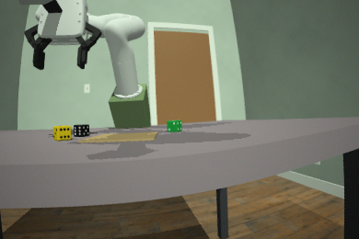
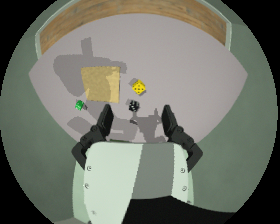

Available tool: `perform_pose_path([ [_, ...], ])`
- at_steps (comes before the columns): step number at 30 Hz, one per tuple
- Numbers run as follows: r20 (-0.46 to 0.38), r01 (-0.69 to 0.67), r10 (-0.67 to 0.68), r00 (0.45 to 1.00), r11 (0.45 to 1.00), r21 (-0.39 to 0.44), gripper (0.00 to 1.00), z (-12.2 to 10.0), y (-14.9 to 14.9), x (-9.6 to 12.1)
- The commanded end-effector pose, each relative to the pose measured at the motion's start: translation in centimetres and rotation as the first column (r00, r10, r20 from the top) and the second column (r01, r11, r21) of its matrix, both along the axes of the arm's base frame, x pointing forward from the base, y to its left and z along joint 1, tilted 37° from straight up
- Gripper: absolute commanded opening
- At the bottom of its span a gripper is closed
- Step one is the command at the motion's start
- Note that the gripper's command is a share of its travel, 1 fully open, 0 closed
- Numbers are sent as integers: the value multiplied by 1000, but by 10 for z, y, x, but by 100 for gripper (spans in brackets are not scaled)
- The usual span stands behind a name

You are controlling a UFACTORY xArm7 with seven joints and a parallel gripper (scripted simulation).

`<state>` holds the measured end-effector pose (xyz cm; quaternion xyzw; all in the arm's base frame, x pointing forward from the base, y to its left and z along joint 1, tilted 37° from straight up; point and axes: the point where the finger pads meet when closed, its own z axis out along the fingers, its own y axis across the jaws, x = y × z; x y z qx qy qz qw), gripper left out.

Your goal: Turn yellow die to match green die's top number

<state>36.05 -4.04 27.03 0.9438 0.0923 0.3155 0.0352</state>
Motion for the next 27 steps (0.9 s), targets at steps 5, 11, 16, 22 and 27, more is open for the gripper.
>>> perform_pose_path([
  [5,2,-11,11,1000,1000,11,100,-2,-1,-2],
  [11,2,-11,11,1000,1000,11,100,-2,-1,-2],
  [16,2,-11,11,1000,1000,11,100,-2,-1,-2],
  [22,2,-11,11,1000,1000,11,100,-3,-1,-1],
  [27,1,-11,11,1000,1000,11,100,-18,-1,10],
])
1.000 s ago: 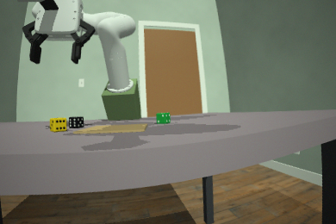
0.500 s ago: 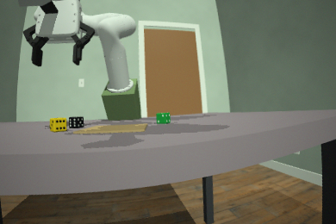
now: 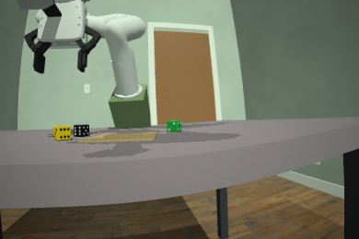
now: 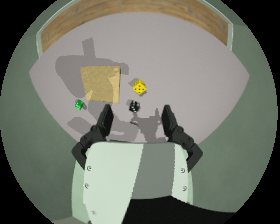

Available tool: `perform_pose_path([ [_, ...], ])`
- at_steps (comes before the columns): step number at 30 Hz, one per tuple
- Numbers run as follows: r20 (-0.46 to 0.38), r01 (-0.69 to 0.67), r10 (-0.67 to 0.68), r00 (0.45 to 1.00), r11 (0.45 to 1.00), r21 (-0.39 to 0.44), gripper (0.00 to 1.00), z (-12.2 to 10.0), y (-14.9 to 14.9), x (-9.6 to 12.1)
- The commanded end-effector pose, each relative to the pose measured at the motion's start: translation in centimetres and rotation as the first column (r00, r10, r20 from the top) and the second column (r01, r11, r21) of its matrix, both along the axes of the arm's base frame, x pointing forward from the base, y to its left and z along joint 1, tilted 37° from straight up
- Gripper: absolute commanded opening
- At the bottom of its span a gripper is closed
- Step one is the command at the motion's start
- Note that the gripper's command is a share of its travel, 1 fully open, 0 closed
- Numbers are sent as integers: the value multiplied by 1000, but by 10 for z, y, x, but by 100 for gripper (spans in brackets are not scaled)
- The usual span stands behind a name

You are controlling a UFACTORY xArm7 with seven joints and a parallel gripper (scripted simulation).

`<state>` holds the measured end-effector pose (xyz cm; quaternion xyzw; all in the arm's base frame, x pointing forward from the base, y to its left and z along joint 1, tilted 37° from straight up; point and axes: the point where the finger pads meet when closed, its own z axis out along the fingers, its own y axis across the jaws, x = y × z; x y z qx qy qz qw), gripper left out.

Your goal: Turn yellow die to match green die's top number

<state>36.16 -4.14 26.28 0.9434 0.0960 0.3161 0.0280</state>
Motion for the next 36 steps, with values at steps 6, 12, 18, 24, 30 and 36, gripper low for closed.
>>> perform_pose_path([
  [6,2,1,-1,1000,1000,0,100,-45,-1,36],
  [12,2,1,-1,1000,1000,0,100,-64,-1,51],
  [18,2,1,-1,1000,1000,0,100,-73,-1,58],
  [24,2,1,-1,1000,1000,0,100,-73,-1,58],
  [30,2,1,-1,1000,1000,0,100,-73,-1,58],
  [36,2,1,-1,1000,1000,0,100,-73,-1,58],
])
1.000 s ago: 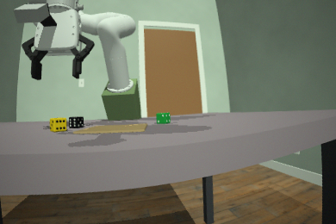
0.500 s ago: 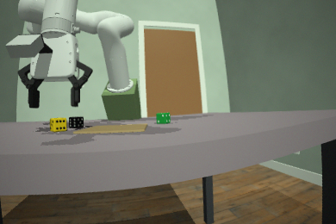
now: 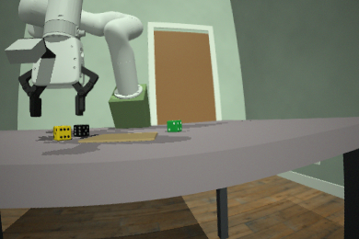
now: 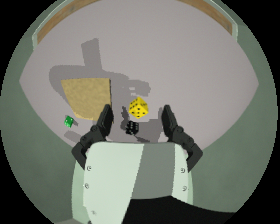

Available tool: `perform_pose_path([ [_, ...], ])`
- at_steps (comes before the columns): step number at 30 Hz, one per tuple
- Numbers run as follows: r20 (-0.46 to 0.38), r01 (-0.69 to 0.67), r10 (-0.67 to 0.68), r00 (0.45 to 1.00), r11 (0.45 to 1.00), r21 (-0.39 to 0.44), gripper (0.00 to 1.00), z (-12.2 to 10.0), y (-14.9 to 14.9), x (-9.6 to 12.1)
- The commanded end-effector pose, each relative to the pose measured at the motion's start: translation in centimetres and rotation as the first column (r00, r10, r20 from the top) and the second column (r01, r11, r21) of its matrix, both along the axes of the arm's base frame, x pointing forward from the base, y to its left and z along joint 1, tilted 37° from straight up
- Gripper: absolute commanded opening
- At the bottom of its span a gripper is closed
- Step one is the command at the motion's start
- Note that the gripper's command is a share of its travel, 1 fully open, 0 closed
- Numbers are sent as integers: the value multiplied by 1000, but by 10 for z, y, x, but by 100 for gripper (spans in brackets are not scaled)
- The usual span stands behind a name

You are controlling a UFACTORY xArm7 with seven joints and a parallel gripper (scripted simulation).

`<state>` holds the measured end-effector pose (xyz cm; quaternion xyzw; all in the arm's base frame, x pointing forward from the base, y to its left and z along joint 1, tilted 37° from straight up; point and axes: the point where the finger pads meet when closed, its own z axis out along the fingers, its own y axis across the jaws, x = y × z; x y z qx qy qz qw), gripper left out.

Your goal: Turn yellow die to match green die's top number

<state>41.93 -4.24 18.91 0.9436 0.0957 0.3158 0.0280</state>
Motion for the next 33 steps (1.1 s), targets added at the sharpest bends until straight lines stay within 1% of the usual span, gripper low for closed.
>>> perform_pose_path([
  [1,2,0,0,1000,1000,-1,100,1,0,0],
  [27,2,0,0,1000,1000,-1,100,1,0,0],
  [30,2,0,0,1000,1000,-1,100,-3,0,-5],
  [33,2,0,0,1000,1000,-1,100,-11,0,-16],
])
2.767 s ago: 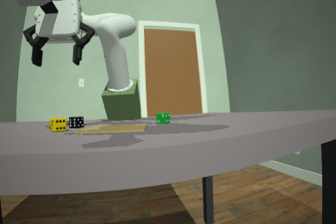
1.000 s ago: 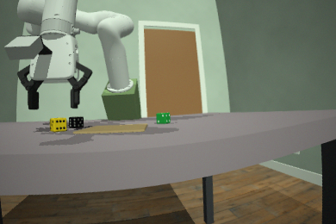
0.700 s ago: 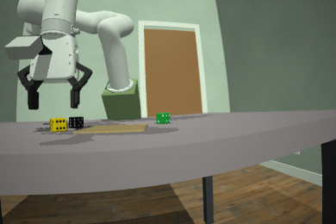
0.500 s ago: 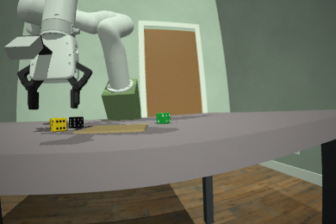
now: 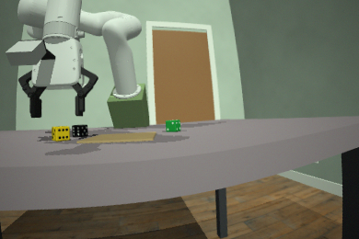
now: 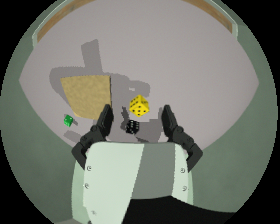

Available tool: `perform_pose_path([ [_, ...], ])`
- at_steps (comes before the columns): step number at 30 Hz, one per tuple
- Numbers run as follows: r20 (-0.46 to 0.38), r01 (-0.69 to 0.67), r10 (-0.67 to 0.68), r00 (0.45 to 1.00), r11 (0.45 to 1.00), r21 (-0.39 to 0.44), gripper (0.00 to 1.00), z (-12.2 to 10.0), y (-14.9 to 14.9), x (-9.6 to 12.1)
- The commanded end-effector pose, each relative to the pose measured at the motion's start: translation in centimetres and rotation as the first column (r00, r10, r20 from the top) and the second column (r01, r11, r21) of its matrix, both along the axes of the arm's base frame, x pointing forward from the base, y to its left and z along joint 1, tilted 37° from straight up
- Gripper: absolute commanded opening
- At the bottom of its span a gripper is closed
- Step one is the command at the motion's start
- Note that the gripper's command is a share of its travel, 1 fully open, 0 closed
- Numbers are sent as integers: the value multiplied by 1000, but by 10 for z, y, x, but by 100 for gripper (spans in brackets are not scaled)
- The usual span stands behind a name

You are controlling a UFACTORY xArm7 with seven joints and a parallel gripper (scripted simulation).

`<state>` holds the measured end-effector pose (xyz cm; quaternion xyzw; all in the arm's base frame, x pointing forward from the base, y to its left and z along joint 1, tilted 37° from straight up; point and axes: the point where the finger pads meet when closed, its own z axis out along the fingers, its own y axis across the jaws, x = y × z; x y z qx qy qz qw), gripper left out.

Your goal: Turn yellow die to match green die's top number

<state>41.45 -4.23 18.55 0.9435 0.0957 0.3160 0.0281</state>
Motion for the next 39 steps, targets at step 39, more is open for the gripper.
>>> perform_pose_path([
  [39,2,0,0,1000,1000,-1,100,-46,2,-62],
])
